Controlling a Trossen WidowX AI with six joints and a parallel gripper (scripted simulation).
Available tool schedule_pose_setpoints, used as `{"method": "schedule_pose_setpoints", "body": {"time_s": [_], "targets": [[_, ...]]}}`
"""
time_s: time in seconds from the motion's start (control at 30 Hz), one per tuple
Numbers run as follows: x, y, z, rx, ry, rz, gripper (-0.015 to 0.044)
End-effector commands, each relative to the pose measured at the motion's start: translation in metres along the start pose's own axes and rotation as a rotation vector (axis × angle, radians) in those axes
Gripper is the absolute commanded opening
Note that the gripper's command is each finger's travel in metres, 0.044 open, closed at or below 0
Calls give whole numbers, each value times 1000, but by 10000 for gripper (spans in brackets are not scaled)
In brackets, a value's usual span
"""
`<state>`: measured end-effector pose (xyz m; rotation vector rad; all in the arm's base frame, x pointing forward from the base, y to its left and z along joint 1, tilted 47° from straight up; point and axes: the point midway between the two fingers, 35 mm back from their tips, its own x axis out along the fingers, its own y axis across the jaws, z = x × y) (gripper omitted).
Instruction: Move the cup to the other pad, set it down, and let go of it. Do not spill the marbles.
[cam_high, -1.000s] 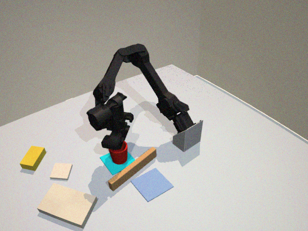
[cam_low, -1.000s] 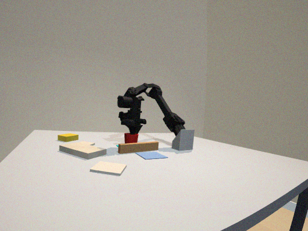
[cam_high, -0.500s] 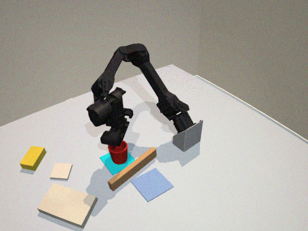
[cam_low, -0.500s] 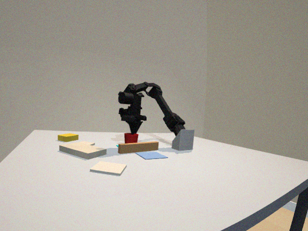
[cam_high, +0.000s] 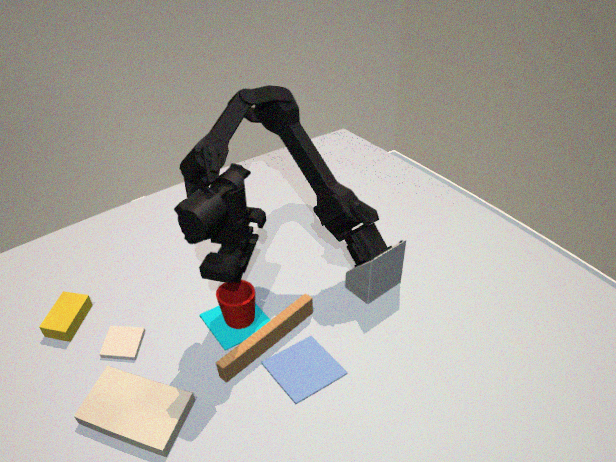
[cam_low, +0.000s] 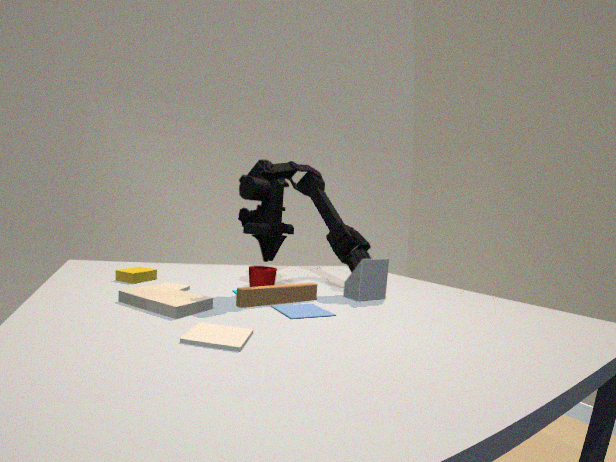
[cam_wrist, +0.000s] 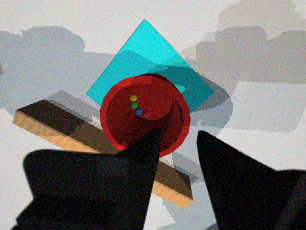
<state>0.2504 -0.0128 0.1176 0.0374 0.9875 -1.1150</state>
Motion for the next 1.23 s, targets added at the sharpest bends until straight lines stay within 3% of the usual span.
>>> {"method": "schedule_pose_setpoints", "body": {"time_s": [0.0,0.4,0.9,1.2], "targets": [[-5,0,0,7,2,4,128],[-7,1,0,-5,-1,4,440],[-63,0,0,-49,-10,32,440],[-60,0,0,-55,-14,31,440]]}}
